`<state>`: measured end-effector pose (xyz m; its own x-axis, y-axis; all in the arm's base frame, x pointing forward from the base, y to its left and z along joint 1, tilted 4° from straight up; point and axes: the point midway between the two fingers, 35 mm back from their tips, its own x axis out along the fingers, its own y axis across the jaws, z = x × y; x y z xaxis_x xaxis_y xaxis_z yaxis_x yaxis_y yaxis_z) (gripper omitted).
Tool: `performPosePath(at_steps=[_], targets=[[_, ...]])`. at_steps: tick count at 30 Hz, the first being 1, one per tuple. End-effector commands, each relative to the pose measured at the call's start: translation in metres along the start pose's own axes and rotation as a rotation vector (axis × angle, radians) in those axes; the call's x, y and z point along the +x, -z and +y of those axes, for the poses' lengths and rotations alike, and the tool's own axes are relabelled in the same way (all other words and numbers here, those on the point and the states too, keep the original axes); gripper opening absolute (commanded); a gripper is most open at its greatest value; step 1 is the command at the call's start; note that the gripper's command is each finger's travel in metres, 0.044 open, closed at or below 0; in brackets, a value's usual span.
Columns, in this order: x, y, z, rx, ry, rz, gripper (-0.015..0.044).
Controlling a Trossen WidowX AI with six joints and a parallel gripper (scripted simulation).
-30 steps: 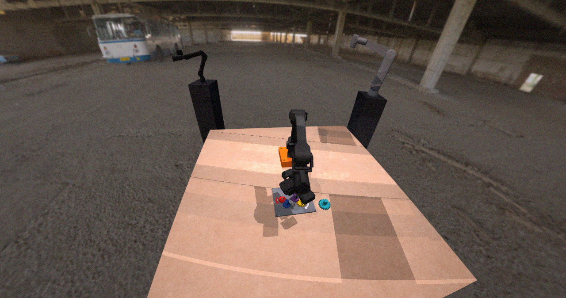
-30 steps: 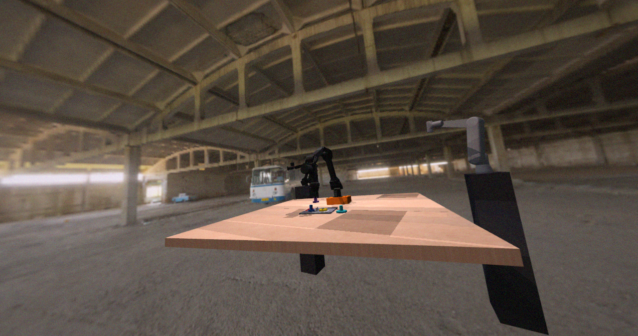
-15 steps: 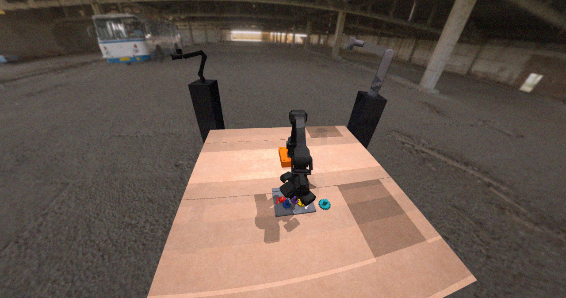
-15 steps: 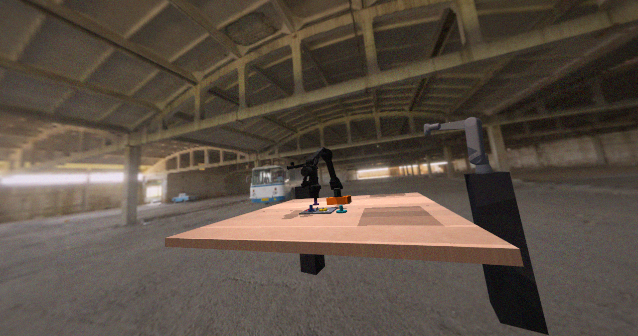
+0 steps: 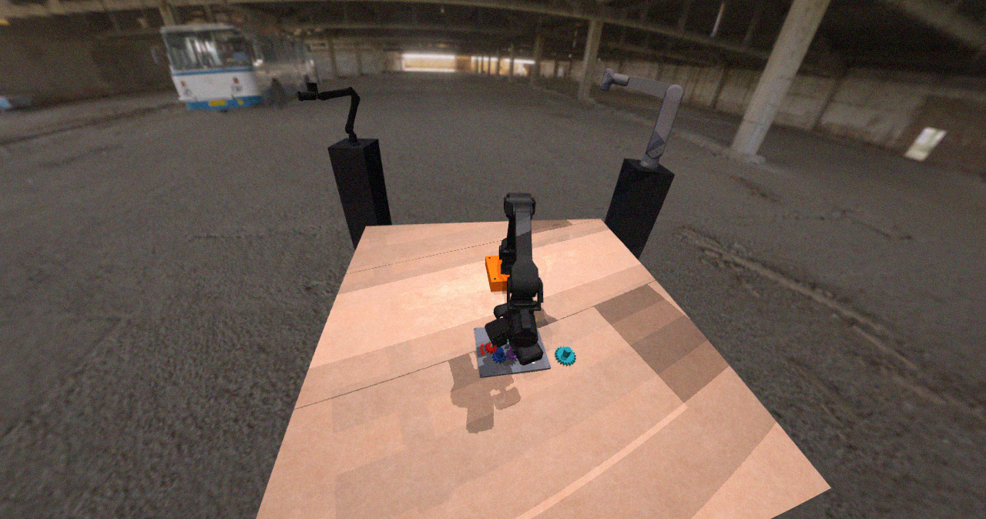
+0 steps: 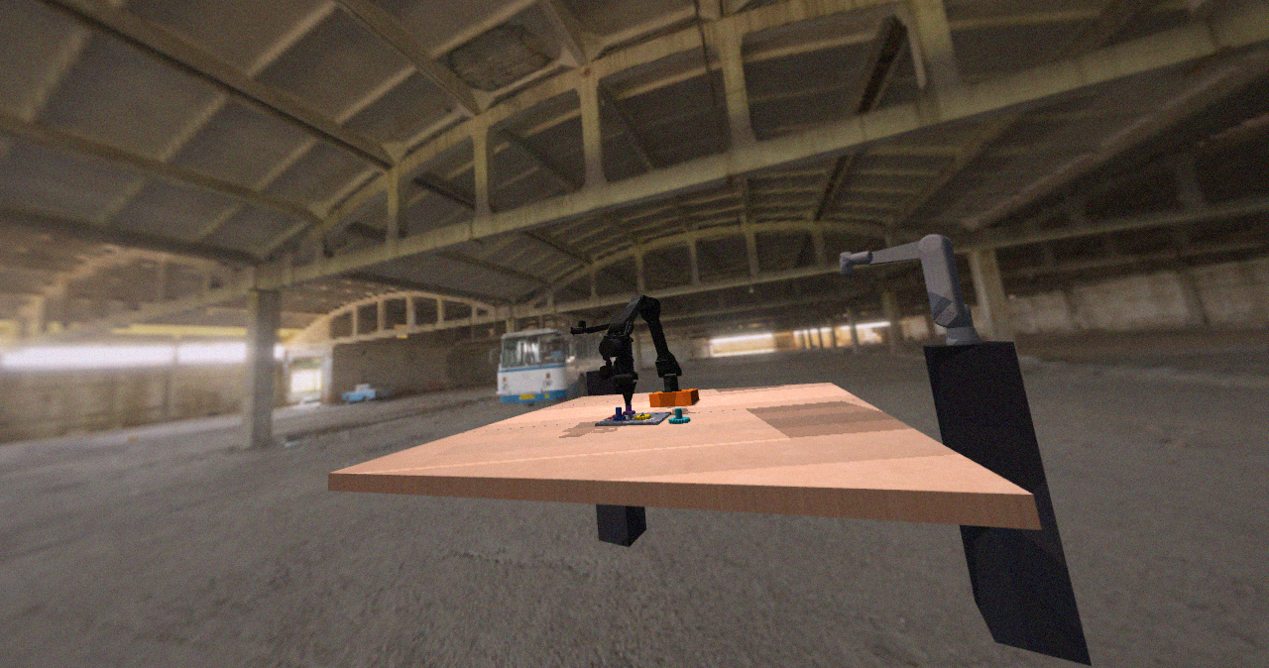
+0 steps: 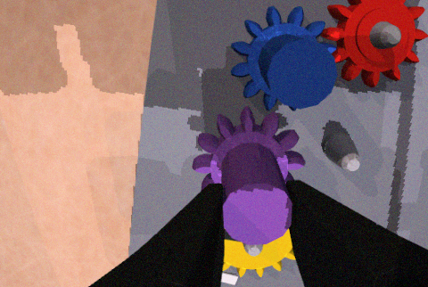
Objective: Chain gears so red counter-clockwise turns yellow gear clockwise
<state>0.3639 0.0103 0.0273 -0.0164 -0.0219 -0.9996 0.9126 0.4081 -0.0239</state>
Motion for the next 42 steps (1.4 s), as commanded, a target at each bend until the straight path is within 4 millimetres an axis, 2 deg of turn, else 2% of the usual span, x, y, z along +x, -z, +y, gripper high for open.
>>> performPosePath(at_steps=[1,4,11,28,34,42], targets=[[0.0119,-0.0002,-0.0023,0.106,0.014,0.0,0.0],[0.0168,-0.0006,-0.0023,0.157,0.014,0.0,0.0],[0.0135,-0.0005,-0.0019,0.11,0.014,0.0,0.0],[0.0126,-0.0008,-0.0019,-0.31,0.013,0.003,0.0],[0.0128,-0.0004,-0.0015,-0.25,0.013,0.003,0.0],[0.0132,0.0003,-0.0021,-0.042,0.014,0.001,0.0]])
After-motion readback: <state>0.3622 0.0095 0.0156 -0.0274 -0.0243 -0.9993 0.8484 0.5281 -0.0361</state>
